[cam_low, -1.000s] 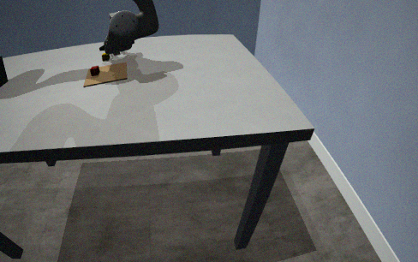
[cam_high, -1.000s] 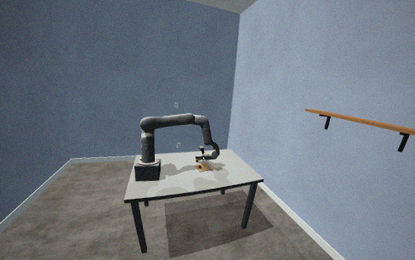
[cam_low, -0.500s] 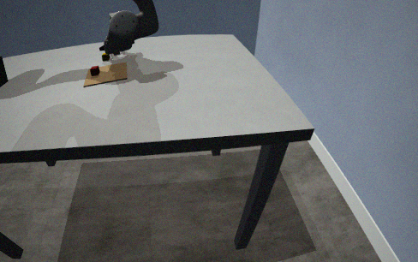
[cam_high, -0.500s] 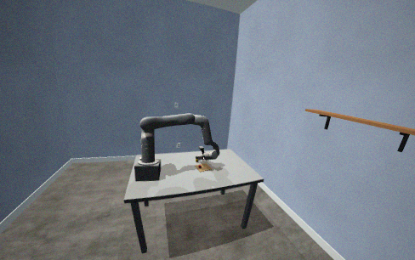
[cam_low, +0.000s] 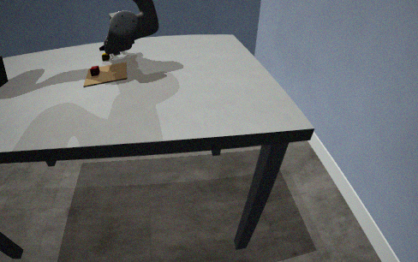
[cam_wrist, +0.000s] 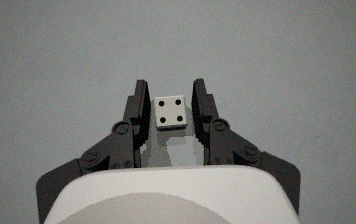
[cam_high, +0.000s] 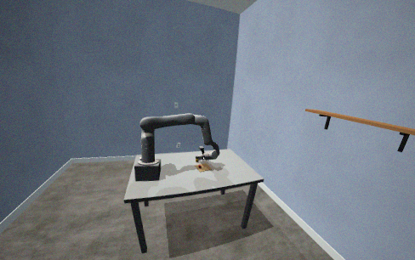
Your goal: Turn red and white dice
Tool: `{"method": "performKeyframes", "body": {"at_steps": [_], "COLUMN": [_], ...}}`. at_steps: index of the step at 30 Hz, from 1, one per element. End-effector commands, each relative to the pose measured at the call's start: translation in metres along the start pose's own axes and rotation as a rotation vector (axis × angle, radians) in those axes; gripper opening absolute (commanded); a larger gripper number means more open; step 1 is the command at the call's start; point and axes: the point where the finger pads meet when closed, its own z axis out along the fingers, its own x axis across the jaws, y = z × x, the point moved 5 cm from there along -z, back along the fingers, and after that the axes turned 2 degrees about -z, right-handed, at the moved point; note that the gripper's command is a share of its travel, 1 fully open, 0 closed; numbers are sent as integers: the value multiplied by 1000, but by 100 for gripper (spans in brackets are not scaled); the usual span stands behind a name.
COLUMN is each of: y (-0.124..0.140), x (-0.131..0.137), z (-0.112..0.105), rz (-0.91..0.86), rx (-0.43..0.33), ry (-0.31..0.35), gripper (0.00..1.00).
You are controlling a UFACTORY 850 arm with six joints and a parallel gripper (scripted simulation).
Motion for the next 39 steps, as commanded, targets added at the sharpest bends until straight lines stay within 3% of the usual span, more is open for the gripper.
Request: {"method": "performKeyframes", "body": {"at_steps": [1,14,31,39], "y": [-1,-1,-1,-1], "x": [1,1,1,1], "z": [-1,-2,-47,-51], "rz": [-2,-2,-2,-2], "rx": [0,0,0,0], "ry": [1,1,1,1], "gripper": [42,42,42,42]}}
